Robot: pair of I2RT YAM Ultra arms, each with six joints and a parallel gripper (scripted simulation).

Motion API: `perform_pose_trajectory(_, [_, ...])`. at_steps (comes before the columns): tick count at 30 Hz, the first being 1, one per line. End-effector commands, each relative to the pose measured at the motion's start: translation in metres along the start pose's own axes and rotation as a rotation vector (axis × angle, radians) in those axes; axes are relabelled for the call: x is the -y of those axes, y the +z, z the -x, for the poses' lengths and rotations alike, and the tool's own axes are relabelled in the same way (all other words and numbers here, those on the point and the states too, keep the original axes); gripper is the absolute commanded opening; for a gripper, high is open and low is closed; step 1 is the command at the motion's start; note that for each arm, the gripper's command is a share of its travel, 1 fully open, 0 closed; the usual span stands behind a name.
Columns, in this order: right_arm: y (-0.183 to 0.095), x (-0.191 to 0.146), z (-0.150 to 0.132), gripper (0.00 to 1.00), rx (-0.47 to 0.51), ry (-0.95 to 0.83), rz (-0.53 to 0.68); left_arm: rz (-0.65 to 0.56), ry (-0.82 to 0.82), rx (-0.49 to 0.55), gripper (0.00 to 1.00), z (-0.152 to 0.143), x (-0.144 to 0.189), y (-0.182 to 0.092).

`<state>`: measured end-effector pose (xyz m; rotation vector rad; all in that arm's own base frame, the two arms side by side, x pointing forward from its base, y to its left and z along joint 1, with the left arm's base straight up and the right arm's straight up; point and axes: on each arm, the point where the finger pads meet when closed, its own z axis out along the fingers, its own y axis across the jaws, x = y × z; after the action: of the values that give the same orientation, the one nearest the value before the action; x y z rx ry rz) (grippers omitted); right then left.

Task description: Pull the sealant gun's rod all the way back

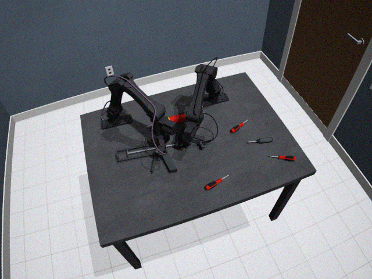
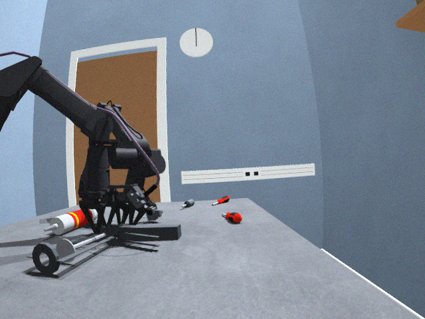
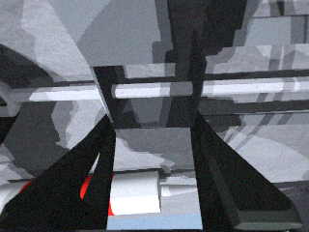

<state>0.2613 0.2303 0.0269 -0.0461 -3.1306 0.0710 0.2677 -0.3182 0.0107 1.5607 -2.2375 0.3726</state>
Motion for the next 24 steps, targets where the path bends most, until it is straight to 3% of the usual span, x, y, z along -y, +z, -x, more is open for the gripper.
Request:
perform_pose_trajectory(1, [0.000, 0.024, 0.001, 0.51, -0.013, 0.026, -0.117, 0.019, -0.039, 0.089, 0.33, 0.027, -0.011, -0.012])
perform_pose_trajectory(7, [0.003, 0.037, -0.002, 0.51, -0.032, 0.038, -0.186, 0.047, -0.064, 0.151, 0.33, 0.045, -0.020, -0.016])
perform_pose_trajectory(24, [0.005, 0.050, -0.006, 0.51, -0.049, 0.038, -0.241, 0.051, -0.062, 0.165, 0.33, 0.090, -0.036, -0.040])
